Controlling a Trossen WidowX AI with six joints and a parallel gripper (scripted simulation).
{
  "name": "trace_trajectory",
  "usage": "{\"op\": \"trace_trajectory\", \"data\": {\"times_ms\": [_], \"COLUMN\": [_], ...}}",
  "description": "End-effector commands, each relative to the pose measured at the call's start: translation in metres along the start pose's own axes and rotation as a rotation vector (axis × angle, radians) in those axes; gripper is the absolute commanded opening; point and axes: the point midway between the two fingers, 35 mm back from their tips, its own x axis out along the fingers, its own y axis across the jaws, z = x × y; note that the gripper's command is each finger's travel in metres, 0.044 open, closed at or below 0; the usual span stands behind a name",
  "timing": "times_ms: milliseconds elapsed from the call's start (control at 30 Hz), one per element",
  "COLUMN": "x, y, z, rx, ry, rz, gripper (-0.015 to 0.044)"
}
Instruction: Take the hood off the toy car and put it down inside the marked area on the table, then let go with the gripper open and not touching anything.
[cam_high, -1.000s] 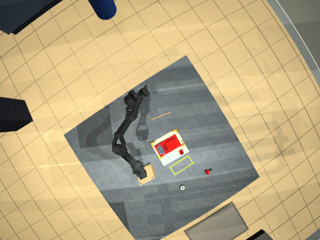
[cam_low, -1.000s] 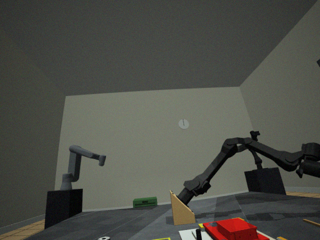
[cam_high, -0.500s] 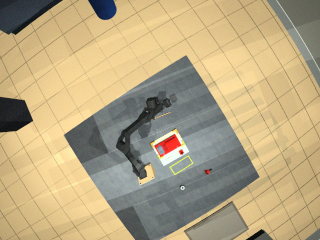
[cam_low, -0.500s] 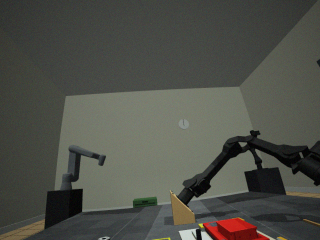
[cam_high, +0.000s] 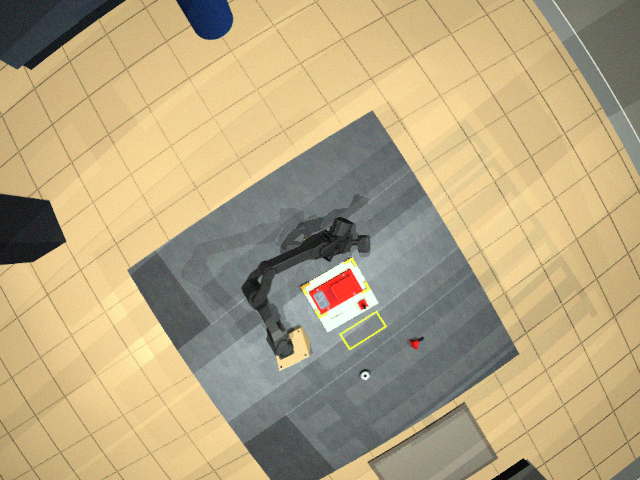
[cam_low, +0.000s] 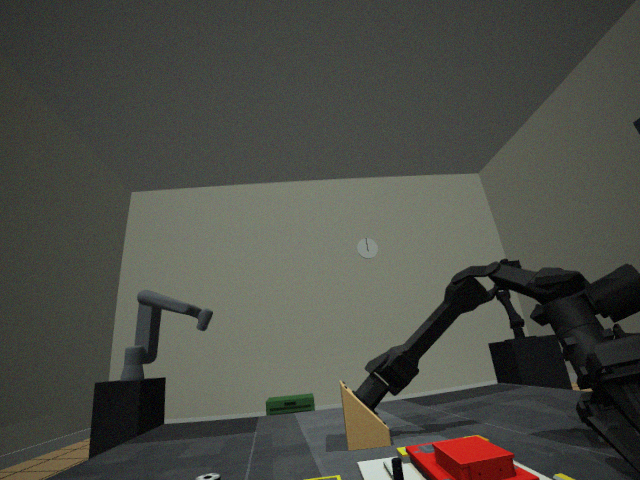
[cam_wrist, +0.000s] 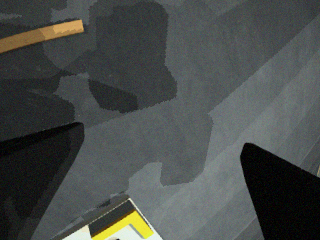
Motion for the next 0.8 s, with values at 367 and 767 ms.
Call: {"op": "trace_trajectory", "data": {"times_ms": [367,767], "x": [-0.066,-0.087], "y": [-0.019,-0.016], "z": [-0.166,-0.181], "rx": [0.846,1.057], "ry": [0.345,0.361], "rz": [0.337,0.413], "gripper": [0.0440,0.0440]}}
